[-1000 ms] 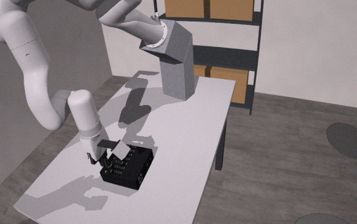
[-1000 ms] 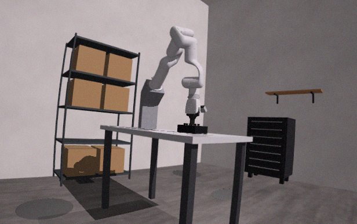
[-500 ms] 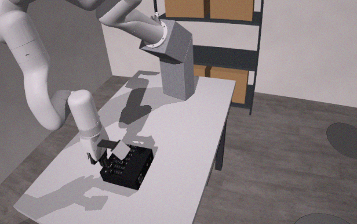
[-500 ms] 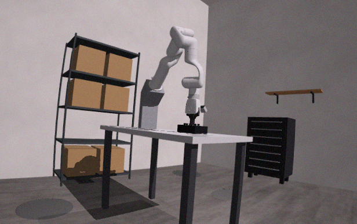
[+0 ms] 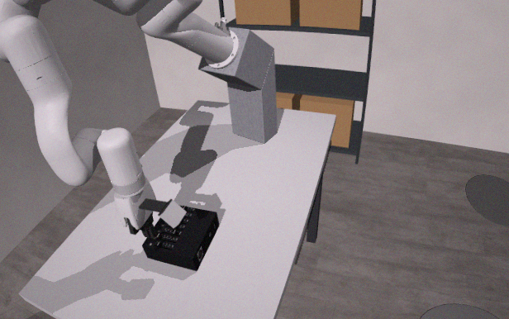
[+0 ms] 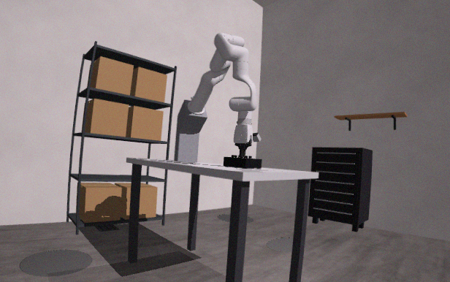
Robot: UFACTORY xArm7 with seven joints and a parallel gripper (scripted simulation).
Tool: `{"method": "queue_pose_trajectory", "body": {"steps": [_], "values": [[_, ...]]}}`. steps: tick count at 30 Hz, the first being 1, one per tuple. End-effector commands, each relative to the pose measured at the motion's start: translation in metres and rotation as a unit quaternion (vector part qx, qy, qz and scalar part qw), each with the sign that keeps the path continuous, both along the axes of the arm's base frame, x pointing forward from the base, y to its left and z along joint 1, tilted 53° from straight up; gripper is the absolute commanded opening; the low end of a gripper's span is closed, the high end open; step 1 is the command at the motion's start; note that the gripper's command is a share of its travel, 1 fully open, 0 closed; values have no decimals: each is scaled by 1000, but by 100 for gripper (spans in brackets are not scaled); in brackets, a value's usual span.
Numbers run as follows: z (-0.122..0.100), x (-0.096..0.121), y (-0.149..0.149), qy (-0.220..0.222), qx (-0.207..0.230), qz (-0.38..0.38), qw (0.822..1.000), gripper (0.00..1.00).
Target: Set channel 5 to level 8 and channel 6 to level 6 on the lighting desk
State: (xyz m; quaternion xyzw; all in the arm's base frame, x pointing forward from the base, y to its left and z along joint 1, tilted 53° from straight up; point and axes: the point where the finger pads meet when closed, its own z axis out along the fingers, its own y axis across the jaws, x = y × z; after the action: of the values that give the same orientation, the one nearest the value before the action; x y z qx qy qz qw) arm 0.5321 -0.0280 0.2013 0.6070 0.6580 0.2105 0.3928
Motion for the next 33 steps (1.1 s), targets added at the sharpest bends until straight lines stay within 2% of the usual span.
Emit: {"method": "queue_pose_trajectory", "body": {"steps": [1,33], "values": [[1,0,1,-1,0,0,1000,0],[-3,1,13,-1,0,0,1000,0]]}}
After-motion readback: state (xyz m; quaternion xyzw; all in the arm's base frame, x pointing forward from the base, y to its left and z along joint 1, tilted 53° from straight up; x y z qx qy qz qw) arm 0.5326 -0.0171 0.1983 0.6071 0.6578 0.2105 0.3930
